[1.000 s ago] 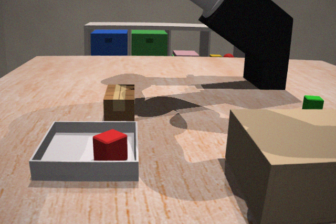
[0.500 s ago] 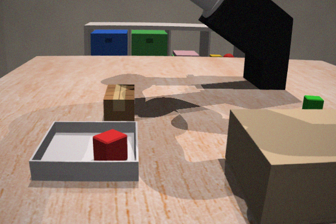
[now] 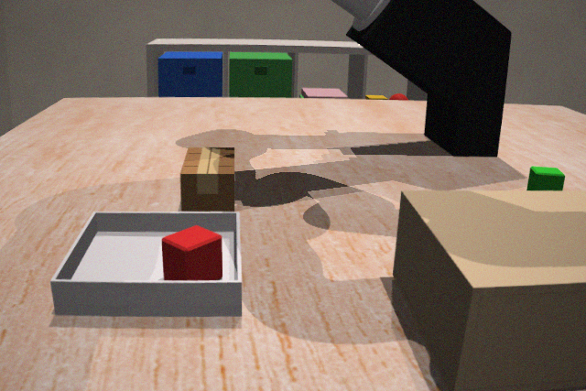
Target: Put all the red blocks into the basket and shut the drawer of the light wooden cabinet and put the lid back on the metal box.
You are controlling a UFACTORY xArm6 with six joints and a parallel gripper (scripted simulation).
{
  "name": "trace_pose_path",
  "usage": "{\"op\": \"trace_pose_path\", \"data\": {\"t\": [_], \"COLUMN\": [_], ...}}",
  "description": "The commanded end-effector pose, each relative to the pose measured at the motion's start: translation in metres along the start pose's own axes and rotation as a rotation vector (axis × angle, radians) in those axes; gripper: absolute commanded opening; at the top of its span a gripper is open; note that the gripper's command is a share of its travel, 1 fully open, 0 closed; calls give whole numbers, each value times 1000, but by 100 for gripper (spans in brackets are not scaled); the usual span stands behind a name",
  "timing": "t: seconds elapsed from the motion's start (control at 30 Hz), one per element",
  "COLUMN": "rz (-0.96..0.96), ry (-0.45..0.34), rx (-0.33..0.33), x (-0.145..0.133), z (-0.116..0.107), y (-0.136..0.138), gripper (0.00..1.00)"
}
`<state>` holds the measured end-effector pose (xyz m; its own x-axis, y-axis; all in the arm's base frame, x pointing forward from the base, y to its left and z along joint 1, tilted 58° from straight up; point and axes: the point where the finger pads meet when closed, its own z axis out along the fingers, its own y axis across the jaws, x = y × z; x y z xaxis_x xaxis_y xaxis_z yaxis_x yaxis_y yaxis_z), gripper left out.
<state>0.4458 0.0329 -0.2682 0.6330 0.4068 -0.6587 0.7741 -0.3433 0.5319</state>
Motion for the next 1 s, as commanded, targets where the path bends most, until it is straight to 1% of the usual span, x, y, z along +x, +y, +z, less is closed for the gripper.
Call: {"op": "trace_pose_path", "data": {"t": [0.0, 0.2, 0.43, 0.97], "rz": [1, 1, 1, 1], "ry": [4, 4, 4, 4], "rx": [-1, -1, -1, -1], "x": [2, 2, 2, 2], "z": [12, 21, 26, 27], "y": [1, 1, 1, 1], "gripper": [44, 44, 44, 44]}}
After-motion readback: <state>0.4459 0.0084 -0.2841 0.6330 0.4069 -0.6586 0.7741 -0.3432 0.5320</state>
